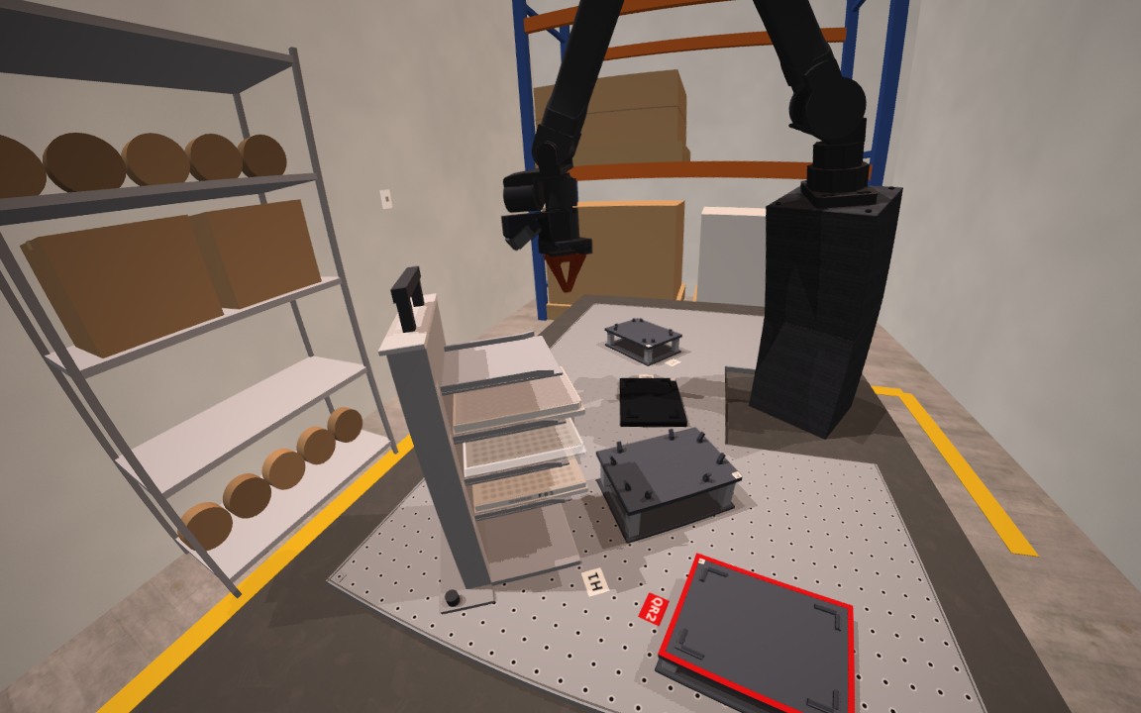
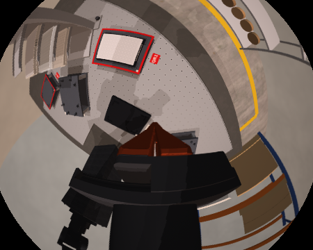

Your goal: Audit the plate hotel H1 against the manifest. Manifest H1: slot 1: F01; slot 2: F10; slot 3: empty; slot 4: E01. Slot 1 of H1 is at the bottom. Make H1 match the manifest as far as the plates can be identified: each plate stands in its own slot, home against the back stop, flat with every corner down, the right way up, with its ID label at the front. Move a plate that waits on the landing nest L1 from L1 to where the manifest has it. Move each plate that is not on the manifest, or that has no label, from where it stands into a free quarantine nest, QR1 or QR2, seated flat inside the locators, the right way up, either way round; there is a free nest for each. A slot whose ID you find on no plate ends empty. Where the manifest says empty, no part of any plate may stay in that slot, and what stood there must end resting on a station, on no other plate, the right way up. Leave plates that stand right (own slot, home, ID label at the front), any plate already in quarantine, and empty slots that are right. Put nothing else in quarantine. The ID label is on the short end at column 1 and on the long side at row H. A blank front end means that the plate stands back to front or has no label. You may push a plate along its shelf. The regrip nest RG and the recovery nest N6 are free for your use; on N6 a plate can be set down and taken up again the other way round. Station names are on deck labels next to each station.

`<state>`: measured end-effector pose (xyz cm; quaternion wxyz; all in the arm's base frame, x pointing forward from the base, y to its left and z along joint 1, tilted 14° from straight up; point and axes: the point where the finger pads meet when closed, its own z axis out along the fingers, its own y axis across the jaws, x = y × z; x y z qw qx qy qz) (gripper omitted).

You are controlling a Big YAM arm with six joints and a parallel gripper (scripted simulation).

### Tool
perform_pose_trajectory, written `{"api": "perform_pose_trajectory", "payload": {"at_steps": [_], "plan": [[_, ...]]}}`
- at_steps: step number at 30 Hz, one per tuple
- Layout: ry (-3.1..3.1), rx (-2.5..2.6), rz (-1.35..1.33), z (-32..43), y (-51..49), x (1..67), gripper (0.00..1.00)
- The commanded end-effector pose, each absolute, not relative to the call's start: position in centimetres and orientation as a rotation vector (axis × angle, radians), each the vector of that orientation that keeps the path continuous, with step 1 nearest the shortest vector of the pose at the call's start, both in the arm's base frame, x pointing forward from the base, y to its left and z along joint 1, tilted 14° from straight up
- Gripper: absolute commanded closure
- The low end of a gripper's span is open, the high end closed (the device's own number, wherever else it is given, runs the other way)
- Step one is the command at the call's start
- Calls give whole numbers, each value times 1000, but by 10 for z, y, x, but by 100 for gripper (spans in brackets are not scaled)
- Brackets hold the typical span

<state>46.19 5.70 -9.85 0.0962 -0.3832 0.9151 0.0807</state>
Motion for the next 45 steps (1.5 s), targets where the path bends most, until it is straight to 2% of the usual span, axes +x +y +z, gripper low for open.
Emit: {"api": "perform_pose_trajectory", "payload": {"at_steps": [1,45], "plan": [[2763,-987,241,-102,48,464,100],[2956,5,297,-114,21,340,100]]}}
